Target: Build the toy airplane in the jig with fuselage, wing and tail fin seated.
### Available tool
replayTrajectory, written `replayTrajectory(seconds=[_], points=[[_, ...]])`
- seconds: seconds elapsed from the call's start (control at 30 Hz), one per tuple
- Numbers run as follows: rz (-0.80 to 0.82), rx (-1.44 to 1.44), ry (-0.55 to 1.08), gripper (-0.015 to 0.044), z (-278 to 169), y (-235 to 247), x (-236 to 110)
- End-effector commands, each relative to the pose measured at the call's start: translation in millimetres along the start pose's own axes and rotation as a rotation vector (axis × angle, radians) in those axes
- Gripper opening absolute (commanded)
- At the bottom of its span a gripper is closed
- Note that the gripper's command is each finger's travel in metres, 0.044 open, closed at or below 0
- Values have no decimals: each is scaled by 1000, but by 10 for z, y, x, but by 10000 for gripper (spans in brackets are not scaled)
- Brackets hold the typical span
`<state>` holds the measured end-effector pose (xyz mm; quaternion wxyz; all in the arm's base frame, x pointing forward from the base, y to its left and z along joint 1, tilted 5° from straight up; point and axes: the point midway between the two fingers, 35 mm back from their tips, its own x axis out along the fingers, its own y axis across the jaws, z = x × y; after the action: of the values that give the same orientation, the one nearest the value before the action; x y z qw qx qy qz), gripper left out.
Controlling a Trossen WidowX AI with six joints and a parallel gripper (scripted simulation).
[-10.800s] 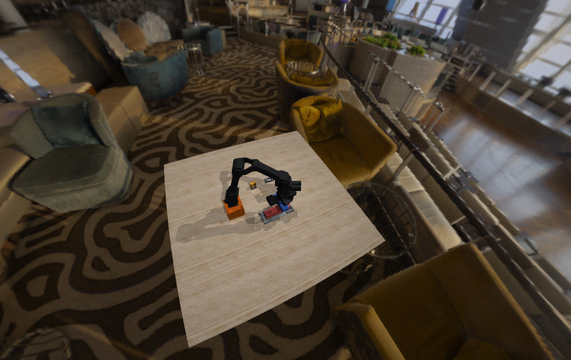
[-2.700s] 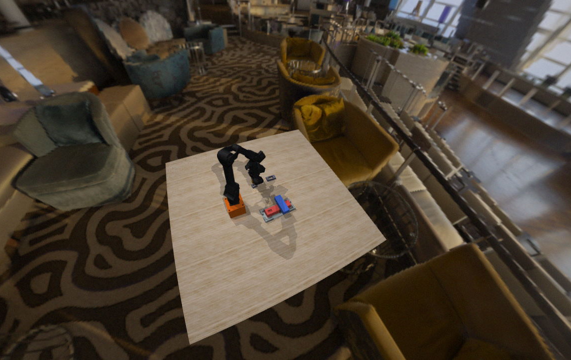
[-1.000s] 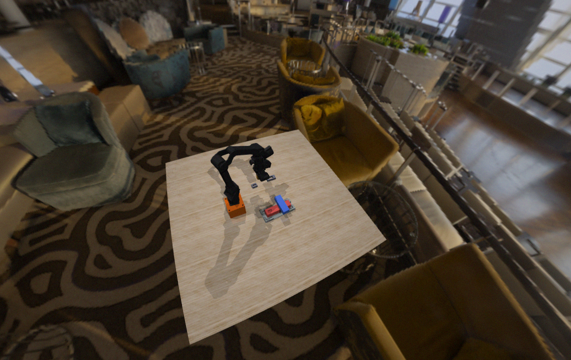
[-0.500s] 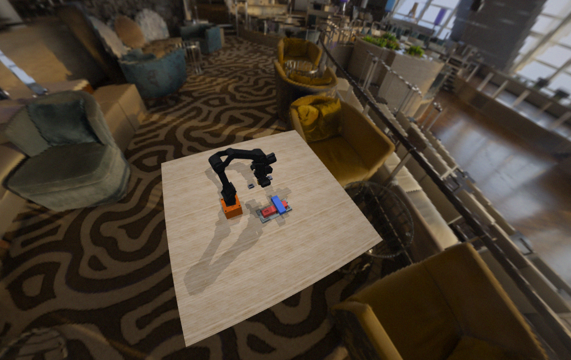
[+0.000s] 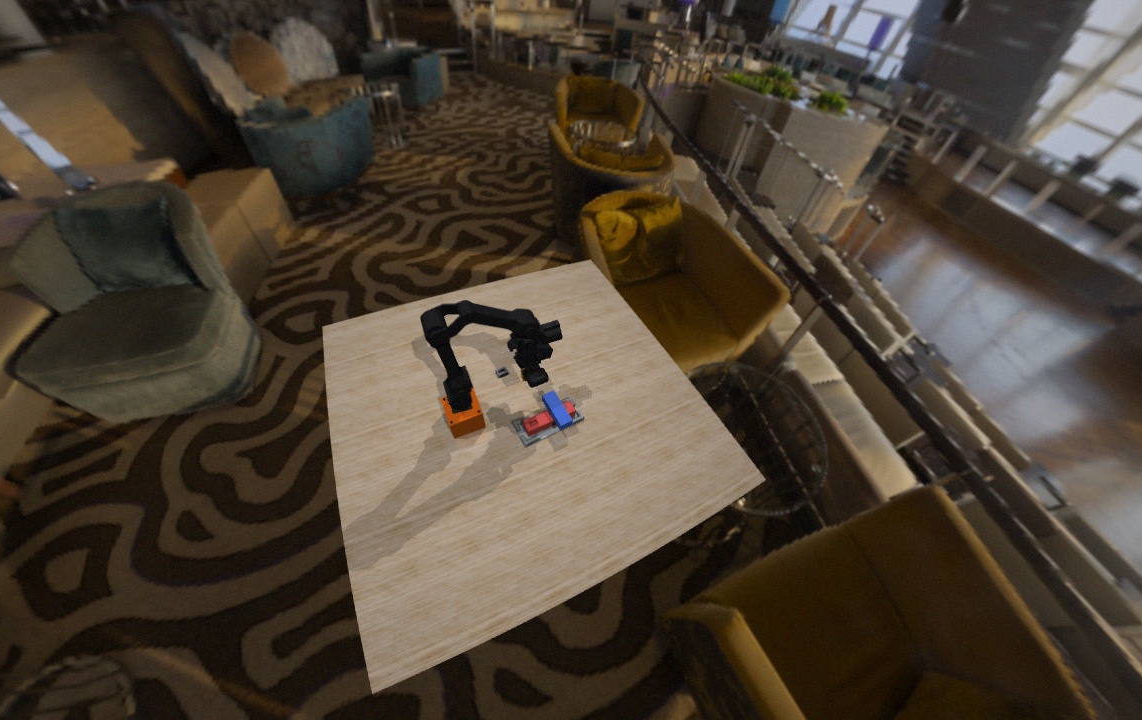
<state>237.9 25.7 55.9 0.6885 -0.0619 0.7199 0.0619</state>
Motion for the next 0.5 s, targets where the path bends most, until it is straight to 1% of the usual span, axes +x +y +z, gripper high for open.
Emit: replayTrajectory(seconds=[0.0,0.47], points=[[-5,-4,3,0,-4,-121,32],[-14,-5,5,0,-71,-565,115]])
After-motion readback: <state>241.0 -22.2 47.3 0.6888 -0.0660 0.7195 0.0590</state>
